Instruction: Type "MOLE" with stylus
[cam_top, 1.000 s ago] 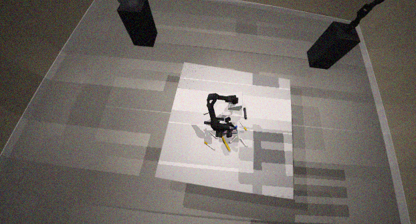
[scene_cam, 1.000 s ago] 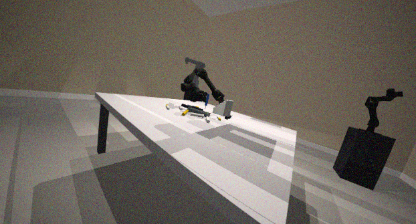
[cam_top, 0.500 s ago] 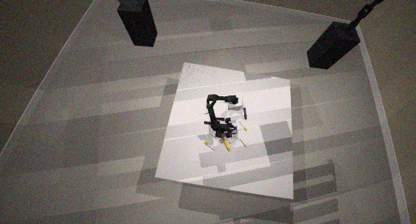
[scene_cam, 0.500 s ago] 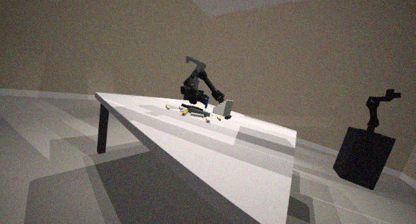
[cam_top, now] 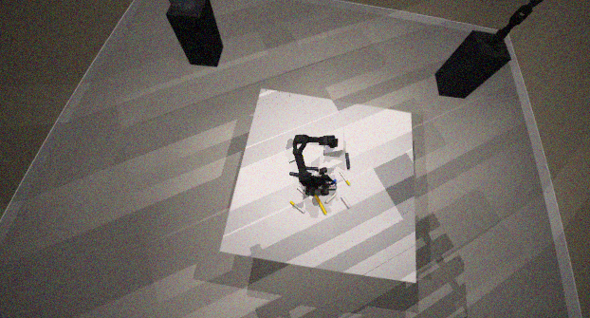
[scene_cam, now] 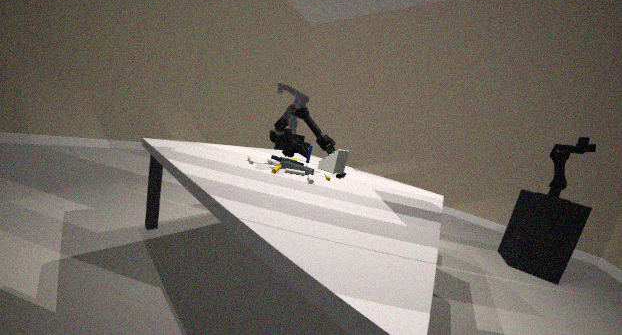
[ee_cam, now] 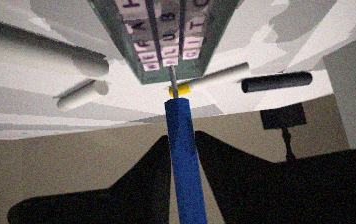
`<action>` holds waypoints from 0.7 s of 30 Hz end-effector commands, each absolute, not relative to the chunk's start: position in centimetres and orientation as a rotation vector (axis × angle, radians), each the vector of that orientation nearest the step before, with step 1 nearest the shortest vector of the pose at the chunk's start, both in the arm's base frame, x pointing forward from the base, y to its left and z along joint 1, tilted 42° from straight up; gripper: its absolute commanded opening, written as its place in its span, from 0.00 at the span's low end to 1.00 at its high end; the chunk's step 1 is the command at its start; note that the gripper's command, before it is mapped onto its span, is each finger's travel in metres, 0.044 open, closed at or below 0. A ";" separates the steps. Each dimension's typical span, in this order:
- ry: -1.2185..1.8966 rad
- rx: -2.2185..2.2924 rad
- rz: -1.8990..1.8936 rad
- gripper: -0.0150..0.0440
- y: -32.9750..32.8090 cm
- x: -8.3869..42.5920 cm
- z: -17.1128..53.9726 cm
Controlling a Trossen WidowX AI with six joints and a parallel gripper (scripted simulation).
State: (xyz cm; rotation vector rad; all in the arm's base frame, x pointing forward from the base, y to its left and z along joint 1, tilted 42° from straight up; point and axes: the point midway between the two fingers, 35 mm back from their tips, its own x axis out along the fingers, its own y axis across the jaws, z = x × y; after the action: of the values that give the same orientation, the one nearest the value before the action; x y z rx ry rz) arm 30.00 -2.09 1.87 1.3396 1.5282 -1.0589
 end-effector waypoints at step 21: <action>1.529 1.332 -1.057 0.39 -2.7 30.0 1.1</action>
State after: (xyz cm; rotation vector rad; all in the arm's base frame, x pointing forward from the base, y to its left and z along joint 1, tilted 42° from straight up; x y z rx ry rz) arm 30.00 -2.60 1.31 1.3394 1.5281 -1.0595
